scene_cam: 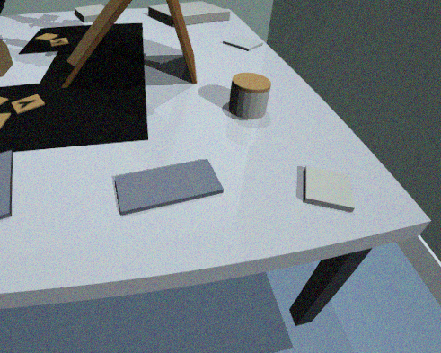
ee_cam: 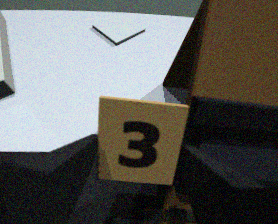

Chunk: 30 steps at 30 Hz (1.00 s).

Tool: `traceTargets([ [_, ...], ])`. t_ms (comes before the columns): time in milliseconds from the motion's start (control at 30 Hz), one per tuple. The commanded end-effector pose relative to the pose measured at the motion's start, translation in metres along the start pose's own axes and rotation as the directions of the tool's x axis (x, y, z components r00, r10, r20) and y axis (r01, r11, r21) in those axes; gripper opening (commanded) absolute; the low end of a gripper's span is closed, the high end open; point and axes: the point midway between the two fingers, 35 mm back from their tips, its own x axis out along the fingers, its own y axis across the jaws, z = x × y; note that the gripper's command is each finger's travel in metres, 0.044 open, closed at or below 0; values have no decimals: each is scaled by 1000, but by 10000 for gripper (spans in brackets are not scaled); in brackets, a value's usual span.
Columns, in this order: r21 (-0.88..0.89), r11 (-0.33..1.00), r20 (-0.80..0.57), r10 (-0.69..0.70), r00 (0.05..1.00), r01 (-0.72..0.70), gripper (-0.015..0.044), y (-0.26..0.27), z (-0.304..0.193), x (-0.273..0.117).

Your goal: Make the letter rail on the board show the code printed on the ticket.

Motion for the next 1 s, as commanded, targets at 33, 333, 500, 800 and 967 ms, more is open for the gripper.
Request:
traceTargets([
  [33, -3, 1000, 2, 2, 1000, -2, 0, -3, 1, 0],
  [333, -3, 1000, 2, 2, 1000, -2, 0, -7, 1, 0],
  [500, -3, 1000, 2, 2, 1000, -2, 0, -10, 1, 0],
  [800, -3, 1000, 2, 2, 1000, -2, 0, -14, 1, 0],
  [967, -4, 1000, 2, 2, 1000, -2, 0, -17, 1, 0],
])
